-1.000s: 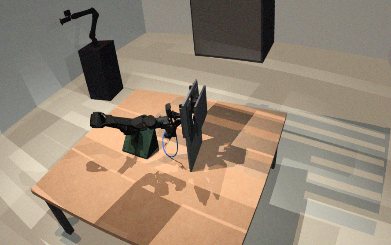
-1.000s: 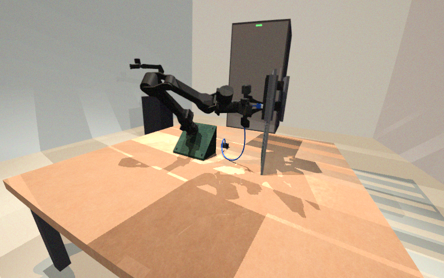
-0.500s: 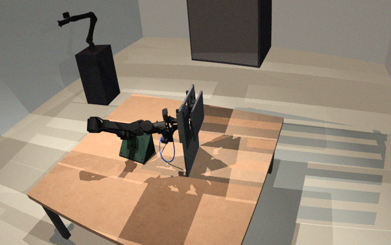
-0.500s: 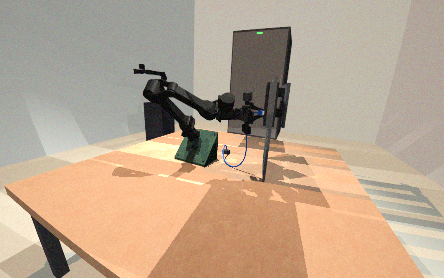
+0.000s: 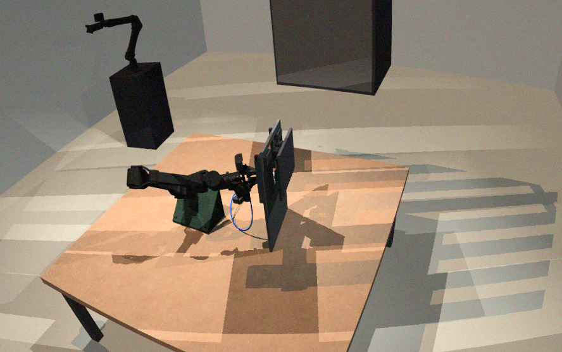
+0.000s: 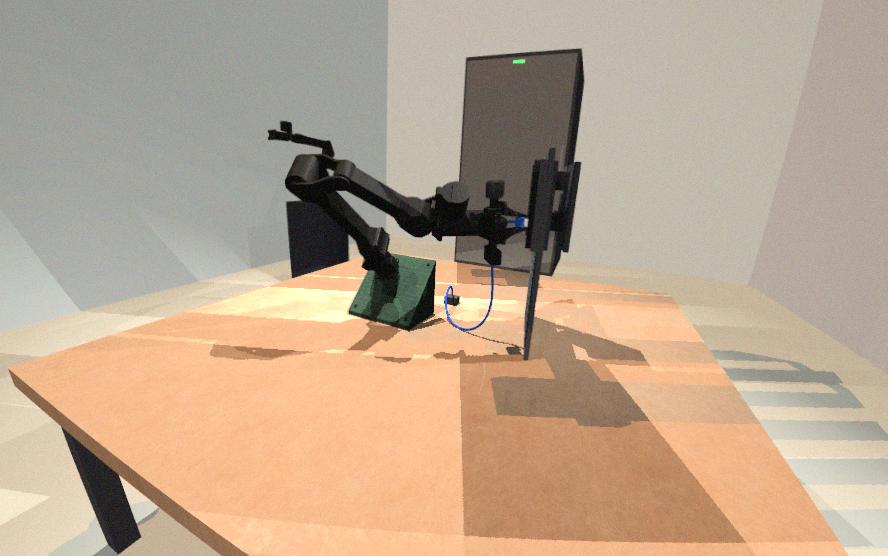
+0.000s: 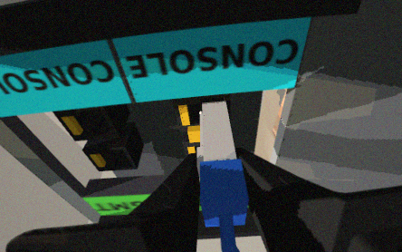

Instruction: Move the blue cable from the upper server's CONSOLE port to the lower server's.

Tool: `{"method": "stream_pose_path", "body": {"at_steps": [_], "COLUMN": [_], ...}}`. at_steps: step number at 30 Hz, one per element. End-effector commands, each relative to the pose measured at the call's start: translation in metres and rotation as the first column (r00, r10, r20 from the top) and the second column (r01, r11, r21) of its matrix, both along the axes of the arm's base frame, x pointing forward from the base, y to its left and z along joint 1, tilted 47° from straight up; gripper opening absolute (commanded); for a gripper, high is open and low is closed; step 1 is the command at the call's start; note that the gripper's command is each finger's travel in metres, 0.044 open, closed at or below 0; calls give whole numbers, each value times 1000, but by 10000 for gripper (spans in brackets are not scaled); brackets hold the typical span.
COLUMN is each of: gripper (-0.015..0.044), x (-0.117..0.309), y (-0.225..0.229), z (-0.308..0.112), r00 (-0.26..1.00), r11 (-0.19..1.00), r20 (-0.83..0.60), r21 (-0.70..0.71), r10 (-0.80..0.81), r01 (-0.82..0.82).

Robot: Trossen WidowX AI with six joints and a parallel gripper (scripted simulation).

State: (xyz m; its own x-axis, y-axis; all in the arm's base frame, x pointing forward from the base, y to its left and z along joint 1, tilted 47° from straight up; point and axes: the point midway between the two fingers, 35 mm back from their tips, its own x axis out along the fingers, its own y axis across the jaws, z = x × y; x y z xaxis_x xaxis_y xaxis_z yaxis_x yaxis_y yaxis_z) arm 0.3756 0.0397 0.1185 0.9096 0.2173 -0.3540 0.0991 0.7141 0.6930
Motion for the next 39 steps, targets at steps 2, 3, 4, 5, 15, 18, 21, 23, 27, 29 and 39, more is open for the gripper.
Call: {"method": "stream_pose_path", "body": {"at_steps": [2, 3, 4, 5, 15, 18, 21, 23, 27, 29, 39], "gripper": [0, 0, 0, 0, 0, 0, 0, 0, 0, 0, 0], "x": [2, 2, 3, 3, 5, 5, 5, 5, 6, 6, 6], "y": [1, 1, 1, 1, 0, 0, 0, 0, 0, 0, 0], "z": [1, 1, 1, 1, 1, 1, 1, 1, 2, 2, 2], "r00": [1000, 1000, 1000, 1000, 1000, 1000, 1000, 1000, 1000, 1000, 1000], "r11": [1000, 1000, 1000, 1000, 1000, 1000, 1000, 1000, 1000, 1000, 1000], "r20": [6, 6, 6, 6, 5, 5, 5, 5, 5, 5, 5], "r21": [-1, -1, -1, -1, -1, -1, -1, 0, 0, 0, 0], "r10": [7, 7, 7, 7, 8, 8, 8, 9, 9, 9, 11], "r01": [-7, -7, -7, -7, -8, -8, -8, -9, -9, -9, -11]}}
